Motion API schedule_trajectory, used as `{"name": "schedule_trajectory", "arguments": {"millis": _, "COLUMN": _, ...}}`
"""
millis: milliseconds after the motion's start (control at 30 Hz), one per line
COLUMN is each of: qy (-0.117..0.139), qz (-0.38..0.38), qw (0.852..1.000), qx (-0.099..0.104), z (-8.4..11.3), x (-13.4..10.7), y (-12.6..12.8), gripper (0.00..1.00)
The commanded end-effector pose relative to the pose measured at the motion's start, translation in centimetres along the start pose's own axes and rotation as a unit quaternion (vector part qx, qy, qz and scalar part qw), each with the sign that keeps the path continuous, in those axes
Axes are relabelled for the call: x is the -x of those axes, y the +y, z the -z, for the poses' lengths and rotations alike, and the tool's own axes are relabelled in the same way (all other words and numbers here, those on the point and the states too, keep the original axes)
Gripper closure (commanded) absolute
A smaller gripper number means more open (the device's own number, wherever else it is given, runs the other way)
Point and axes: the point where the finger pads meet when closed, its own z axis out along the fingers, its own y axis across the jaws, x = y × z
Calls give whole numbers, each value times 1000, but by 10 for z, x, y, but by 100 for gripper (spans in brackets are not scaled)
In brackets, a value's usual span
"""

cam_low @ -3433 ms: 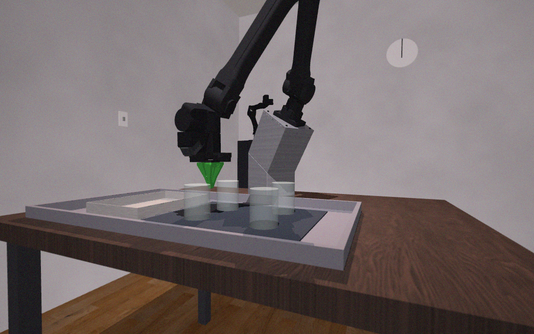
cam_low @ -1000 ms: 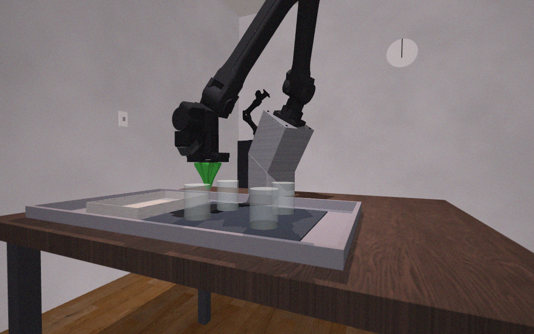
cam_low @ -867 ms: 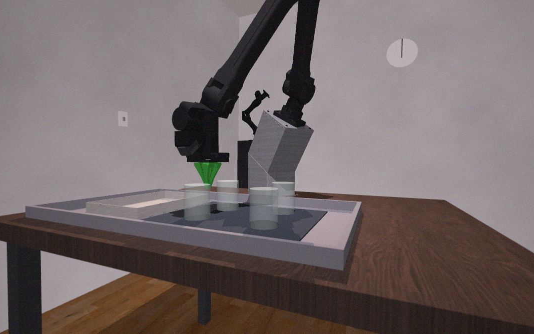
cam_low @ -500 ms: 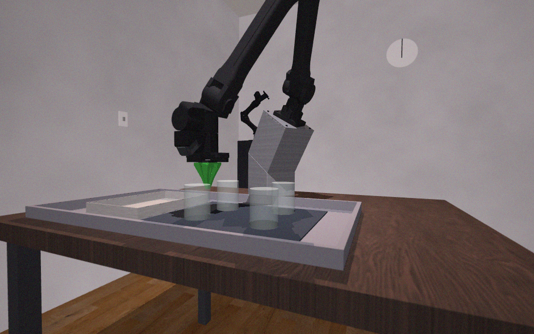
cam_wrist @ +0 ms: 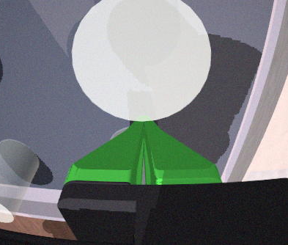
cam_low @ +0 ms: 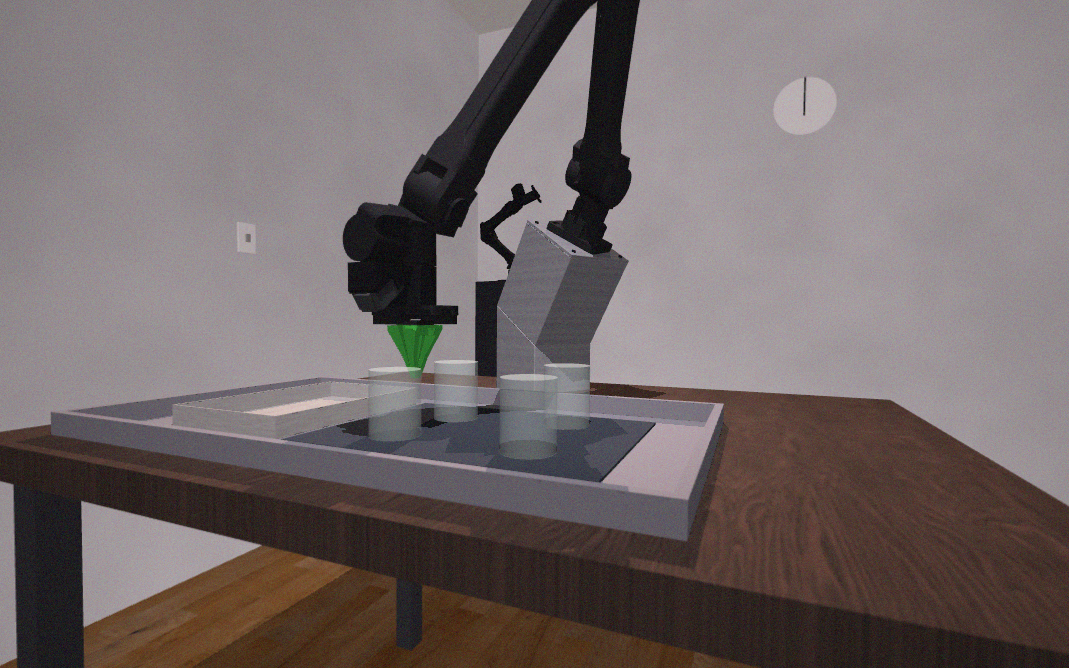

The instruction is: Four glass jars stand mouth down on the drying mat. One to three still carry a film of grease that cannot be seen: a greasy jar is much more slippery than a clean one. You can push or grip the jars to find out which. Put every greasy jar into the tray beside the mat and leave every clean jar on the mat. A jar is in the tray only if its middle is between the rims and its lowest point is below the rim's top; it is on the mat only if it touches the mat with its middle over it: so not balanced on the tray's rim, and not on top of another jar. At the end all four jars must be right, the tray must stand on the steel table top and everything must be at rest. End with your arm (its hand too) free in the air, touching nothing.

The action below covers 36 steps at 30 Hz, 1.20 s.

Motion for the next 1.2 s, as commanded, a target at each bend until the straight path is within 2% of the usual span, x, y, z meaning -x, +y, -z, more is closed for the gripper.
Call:
{"name": "schedule_trajectory", "arguments": {"millis": 0, "qy": -4, "qz": 2, "qw": 1000, "qx": -1, "z": 0, "x": 13, "y": 2, "gripper": 100}}
{"name": "schedule_trajectory", "arguments": {"millis": 1167, "qy": -4, "qz": 2, "qw": 1000, "qx": -1, "z": 0, "x": 17, "y": 2, "gripper": 100}}
